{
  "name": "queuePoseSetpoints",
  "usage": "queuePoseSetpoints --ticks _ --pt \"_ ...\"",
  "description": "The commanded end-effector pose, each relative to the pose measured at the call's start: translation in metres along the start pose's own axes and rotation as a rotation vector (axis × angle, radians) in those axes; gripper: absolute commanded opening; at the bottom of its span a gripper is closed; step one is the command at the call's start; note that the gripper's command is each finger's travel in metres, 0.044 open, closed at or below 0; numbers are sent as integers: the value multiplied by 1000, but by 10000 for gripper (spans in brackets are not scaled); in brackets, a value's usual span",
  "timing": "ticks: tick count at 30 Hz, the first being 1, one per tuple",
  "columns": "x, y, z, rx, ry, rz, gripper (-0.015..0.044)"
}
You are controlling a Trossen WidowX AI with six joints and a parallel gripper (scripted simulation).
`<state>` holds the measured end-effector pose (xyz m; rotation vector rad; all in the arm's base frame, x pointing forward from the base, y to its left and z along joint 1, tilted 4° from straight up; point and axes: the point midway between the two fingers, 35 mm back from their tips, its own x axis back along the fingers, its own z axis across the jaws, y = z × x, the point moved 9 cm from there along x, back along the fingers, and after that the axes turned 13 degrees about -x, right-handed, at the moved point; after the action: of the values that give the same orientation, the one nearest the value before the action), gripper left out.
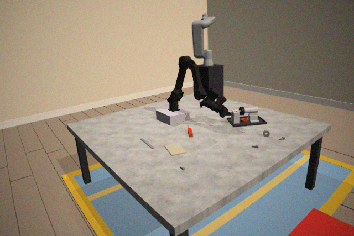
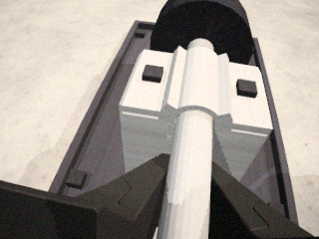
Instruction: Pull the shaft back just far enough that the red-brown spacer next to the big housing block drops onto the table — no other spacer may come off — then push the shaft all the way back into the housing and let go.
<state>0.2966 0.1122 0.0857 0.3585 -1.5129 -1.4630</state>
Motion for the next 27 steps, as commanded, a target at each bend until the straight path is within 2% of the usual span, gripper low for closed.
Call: queuePoseSetpoints --ticks 1,23,27 --pt "-2 1 0 -4 1 -1 0" --pt "-7 4 2 -4 1 -1 0" --pt "-4 2 0 -5 -1 1 105"
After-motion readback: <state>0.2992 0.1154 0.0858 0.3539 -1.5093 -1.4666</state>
